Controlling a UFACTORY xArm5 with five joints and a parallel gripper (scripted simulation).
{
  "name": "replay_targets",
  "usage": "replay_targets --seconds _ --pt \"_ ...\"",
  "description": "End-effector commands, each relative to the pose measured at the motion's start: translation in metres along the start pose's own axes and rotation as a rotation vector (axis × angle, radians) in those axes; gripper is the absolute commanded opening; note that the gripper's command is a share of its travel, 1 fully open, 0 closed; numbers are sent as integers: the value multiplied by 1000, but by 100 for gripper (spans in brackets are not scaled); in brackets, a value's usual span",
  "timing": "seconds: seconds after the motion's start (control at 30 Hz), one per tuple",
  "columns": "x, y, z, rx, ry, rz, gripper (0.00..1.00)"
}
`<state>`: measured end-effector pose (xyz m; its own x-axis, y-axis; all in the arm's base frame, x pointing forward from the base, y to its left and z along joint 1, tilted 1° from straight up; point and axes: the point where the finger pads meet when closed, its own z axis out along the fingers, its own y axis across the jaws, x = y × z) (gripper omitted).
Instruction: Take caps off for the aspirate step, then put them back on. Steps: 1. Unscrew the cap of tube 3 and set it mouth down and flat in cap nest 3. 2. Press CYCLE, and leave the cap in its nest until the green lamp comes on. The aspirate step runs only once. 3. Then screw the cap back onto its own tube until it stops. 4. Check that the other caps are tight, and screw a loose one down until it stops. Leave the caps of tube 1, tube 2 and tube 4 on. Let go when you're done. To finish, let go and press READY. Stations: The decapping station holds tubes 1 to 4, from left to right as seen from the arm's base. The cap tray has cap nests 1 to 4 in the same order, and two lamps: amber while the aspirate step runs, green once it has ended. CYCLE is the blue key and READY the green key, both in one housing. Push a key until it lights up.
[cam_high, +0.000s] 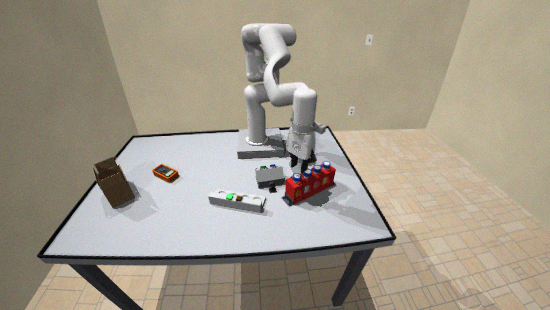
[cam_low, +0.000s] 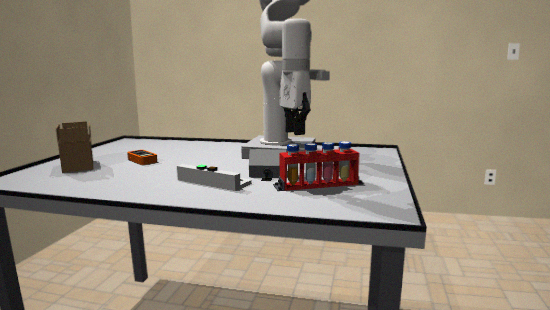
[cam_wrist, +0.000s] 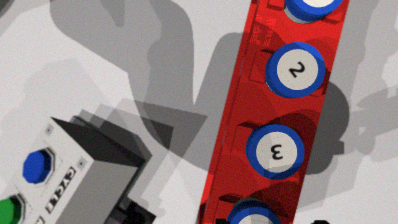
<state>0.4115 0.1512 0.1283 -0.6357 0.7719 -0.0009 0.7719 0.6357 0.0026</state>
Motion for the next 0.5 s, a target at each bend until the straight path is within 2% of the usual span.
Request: replay_targets --seconds 0.0,0.23,0.47 --pt "-7 1 -2 -7 10 -8 46" --pt "-7 1 5 -7 10 -8 46" --pt "-7 1 26 -7 10 -8 46"
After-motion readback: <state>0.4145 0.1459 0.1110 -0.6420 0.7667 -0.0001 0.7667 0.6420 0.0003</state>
